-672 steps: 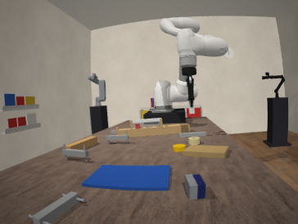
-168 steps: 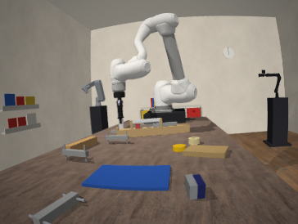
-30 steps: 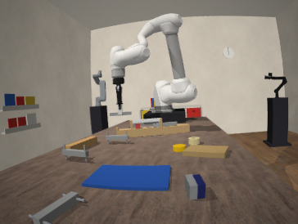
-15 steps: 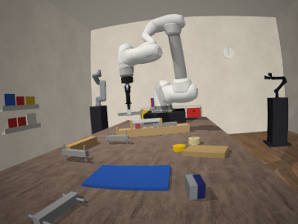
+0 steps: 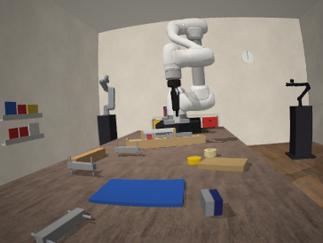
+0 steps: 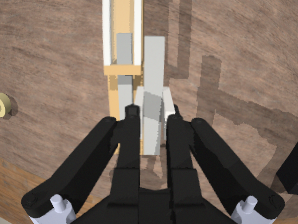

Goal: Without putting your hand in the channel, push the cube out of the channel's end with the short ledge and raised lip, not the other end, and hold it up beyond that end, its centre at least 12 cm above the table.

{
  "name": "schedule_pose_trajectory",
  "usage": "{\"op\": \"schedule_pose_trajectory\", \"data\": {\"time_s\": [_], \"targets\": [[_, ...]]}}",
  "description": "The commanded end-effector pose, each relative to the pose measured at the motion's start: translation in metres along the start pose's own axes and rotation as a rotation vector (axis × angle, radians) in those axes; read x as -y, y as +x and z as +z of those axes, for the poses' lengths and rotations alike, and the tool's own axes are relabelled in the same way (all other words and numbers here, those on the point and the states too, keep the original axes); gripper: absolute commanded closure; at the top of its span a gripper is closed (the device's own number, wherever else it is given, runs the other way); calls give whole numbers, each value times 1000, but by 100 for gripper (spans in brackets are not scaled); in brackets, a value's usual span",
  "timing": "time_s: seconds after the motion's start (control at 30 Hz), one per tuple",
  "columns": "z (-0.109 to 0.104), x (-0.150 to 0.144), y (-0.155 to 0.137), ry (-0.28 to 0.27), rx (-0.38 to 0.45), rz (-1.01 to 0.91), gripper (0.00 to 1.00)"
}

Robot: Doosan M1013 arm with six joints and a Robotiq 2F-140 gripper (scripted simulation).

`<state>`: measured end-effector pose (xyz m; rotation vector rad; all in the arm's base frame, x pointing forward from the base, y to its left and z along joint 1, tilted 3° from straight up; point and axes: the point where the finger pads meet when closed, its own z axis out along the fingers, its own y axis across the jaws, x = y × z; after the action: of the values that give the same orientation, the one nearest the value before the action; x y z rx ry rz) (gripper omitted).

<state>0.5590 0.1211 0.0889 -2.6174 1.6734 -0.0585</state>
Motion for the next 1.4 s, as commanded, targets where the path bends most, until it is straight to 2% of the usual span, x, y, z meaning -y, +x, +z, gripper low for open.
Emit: {"op": "schedule_pose_trajectory", "data": {"time_s": [0.0,0.1,0.17,0.2,0.4,0.73,1.03,1.37], "targets": [[0,17,-68,-1,-6,-4,100],[1,27,-110,-1,-6,-4,100],[1,27,-110,-1,-6,-4,100],[5,38,-150,-1,-6,-4,100],[39,38,-149,-1,-6,-4,100],[46,38,-149,-1,-6,-4,100],[65,38,-149,-1,-6,-4,100],[66,38,-149,-1,-6,-4,100]]}}
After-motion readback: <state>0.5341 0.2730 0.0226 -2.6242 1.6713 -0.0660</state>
